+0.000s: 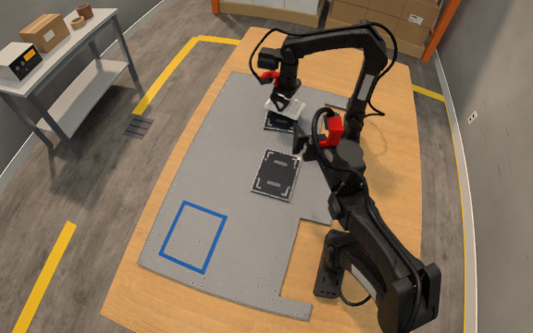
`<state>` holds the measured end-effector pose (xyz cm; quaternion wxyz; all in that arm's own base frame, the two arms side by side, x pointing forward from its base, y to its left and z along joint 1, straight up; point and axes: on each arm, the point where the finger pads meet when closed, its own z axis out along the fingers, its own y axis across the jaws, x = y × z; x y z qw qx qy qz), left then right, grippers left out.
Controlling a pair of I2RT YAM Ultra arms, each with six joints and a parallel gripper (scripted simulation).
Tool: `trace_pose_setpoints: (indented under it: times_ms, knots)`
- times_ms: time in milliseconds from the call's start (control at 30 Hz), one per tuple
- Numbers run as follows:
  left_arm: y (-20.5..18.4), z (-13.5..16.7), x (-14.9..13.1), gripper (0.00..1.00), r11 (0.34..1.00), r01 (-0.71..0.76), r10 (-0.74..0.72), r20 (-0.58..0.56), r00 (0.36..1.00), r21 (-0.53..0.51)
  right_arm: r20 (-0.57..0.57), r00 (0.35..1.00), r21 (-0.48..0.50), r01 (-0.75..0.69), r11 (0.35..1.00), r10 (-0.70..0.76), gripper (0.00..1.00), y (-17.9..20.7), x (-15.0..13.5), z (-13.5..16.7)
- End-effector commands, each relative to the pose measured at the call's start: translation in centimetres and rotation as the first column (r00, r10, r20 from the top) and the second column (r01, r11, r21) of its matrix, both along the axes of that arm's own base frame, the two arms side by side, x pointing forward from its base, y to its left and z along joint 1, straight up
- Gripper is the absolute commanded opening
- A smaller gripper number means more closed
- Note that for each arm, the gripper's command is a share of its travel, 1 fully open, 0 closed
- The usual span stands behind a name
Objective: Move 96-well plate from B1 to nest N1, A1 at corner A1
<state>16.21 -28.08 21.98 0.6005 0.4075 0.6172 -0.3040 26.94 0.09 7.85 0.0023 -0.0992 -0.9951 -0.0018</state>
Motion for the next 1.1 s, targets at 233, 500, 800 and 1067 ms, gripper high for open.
trace_pose_setpoints:
  times_ms: [233, 500, 800, 1067]
  knots:
    - [-0.22, 0.76, -0.15, 1.00, 1.000, 0.009, -0.009, 0.013, 1.000, -0.022, 0.021, 0.883, -0.006, 0.469, 0.883, -0.469, 0.78, 0.04, 0.25, 0.61]
    - [-0.22, 0.76, -0.15, 1.00, 1.000, 0.009, -0.009, 0.013, 1.000, -0.022, 0.019, 0.682, -0.002, 0.731, 0.682, -0.731, 0.78, 0.05, 0.23, 0.72]
    - [-0.22, 0.76, -0.15, 1.00, 1.000, 0.009, -0.009, 0.013, 1.000, -0.022, 0.017, 0.417, 0.000, 0.909, 0.417, -0.909, 0.78, 0.05, 0.21, 0.73]
    - [-0.22, 0.76, -0.15, 1.00, 1.000, 0.009, -0.009, 0.013, 1.000, -0.022, 0.016, 0.301, 0.001, 0.953, 0.301, -0.953, 0.78, 0.05, 0.21, 0.73]
